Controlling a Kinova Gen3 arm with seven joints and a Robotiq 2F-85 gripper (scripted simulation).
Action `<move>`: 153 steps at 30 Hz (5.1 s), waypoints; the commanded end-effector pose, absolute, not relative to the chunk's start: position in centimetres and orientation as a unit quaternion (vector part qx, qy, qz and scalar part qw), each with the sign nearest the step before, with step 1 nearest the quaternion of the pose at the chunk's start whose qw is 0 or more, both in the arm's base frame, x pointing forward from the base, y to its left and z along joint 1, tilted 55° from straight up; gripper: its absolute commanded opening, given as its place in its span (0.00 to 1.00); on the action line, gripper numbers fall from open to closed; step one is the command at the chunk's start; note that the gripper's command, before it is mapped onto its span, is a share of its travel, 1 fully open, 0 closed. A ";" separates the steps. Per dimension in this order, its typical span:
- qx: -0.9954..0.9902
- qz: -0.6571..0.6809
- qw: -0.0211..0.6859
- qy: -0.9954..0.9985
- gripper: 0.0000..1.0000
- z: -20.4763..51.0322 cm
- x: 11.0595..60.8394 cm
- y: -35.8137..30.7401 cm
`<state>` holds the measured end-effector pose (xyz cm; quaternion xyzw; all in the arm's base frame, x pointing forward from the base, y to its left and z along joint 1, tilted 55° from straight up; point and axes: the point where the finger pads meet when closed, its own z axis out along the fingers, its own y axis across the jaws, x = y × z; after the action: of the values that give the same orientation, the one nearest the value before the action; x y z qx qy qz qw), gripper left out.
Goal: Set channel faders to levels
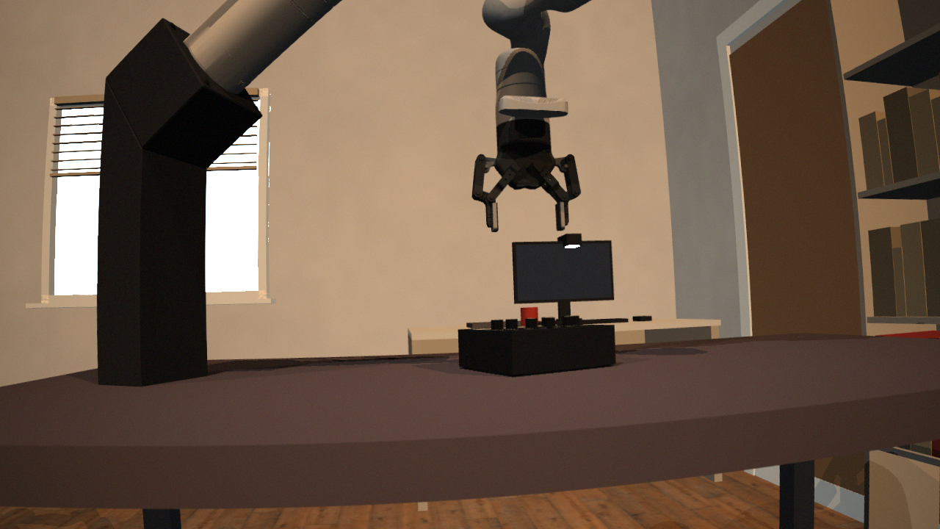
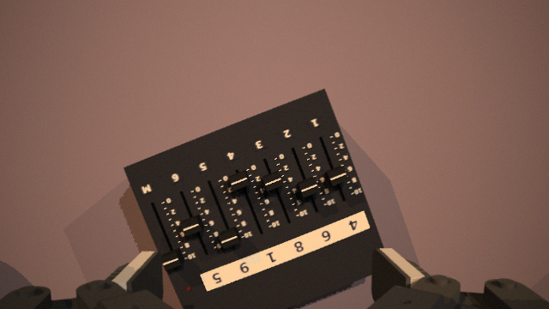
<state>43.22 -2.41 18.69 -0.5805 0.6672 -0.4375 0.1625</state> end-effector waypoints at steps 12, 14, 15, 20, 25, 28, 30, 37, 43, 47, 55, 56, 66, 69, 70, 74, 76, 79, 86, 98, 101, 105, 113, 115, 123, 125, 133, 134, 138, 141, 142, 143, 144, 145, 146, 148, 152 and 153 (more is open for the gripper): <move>-0.585 -0.439 0.161 0.662 1.00 18.9 43.2 -2.2; -0.585 -0.439 0.161 0.662 1.00 18.9 43.2 -2.2; -0.585 -0.439 0.161 0.662 1.00 18.9 43.2 -2.2; -0.585 -0.439 0.161 0.662 1.00 18.9 43.2 -2.2; -0.586 -0.440 0.162 0.662 1.00 18.9 43.3 -2.2; -0.586 -0.440 0.163 0.661 1.00 18.9 43.4 -2.1; -0.587 -0.440 0.163 0.660 1.00 18.9 43.5 -2.0; -0.590 -0.441 0.169 0.655 1.00 19.0 44.2 -1.4; -0.595 -0.443 0.177 0.647 1.00 19.2 45.2 -0.6; -0.600 -0.445 0.186 0.638 1.00 19.5 46.3 0.5; -0.611 -0.448 0.205 0.619 1.00 19.9 48.6 2.8; -0.613 -0.449 0.209 0.616 1.00 20.0 49.1 3.2; -0.637 -0.453 0.259 0.567 1.00 21.2 54.3 9.8; -0.645 -0.453 0.279 0.549 1.00 21.6 56.1 12.5; -0.647 -0.453 0.286 0.542 1.00 21.7 56.6 13.5; -0.652 -0.453 0.301 0.529 1.00 22.1 57.8 15.6; -0.656 -0.452 0.316 0.515 1.00 22.4 58.9 17.9; -0.662 -0.450 0.341 0.492 1.00 23.0 60.5 21.6; -0.671 -0.439 0.408 0.437 1.00 24.5 63.4 31.5; -0.663 -0.412 0.506 0.366 1.00 27.3 64.8 46.2; -0.658 -0.404 0.530 0.351 1.00 28.2 64.6 49.6; -0.651 -0.395 0.553 0.338 1.00 29.1 64.3 53.0; -0.619 -0.364 0.625 0.305 1.00 32.4 62.4 62.5; -0.612 -0.359 0.637 0.300 1.00 33.1 62.0 63.9; -0.571 -0.329 0.696 0.286 1.00 36.8 59.6 70.5; -0.552 -0.316 0.718 0.284 1.00 38.5 58.5 72.6; -0.471 -0.271 0.786 0.295 1.00 44.9 55.2 77.8; -0.458 -0.265 0.795 0.299 1.00 45.8 54.8 78.2; -0.403 -0.239 0.824 0.320 1.00 49.6 53.6 78.9; -0.388 -0.233 0.830 0.326 1.00 50.6 53.5 78.9; -0.373 -0.227 0.835 0.334 1.00 51.5 53.3 78.8; -0.359 -0.221 0.840 0.341 1.00 52.3 53.2 78.6; -0.344 -0.215 0.845 0.349 1.00 53.2 53.2 78.3; -0.328 -0.209 0.849 0.358 1.00 54.0 53.2 77.9; -0.313 -0.203 0.852 0.367 1.00 54.8 53.3 77.5; -0.282 -0.192 0.857 0.387 1.00 56.2 53.5 76.3; -0.220 -0.170 0.859 0.430 1.00 58.5 54.6 73.2; -0.204 -0.165 0.858 0.441 1.00 58.9 55.0 72.3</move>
<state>56.09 72.71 57.43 -0.2323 0.4289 -0.1728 0.8557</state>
